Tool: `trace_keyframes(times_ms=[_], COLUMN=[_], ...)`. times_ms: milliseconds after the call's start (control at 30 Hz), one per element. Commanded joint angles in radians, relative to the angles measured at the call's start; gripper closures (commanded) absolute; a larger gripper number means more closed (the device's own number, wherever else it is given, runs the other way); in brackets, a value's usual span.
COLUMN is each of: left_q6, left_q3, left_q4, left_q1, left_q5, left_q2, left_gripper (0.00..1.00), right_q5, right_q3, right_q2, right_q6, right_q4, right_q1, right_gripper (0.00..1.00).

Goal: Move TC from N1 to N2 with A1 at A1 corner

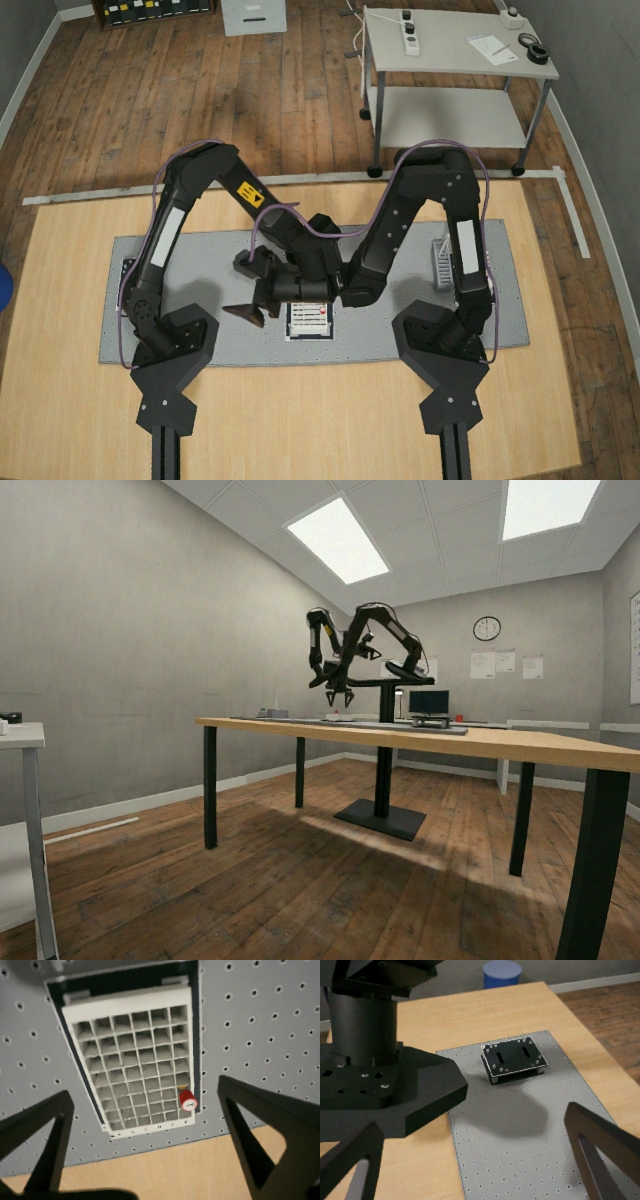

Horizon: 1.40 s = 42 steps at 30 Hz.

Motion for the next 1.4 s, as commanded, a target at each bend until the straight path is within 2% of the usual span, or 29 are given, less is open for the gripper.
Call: trace_keyframes(times_ms=[0, 333, 1367], left_q6=[-0.122, -0.115, -0.032], left_q3=[0.049, 0.082, 0.128], left_q4=[-0.111, -0.116, 0.012], left_q1=[-0.035, -0.028, 0.044], left_q5=[-0.026, -0.013, -0.032], left_q2=[0.028, 0.053, 0.175], left_gripper=[0.00, 0.00, 0.00], right_q5=[-0.010, -0.010, -0.010], right_q3=[-0.001, -0.001, -0.001], right_q2=[-0.008, -0.008, -0.008], right_q6=[-0.007, -0.007, -0.007], right_q4=[0.032, 0.032, 0.032], right_q1=[0.010, 0.010, 0.010], right_gripper=[0.00, 0.00, 0.00])
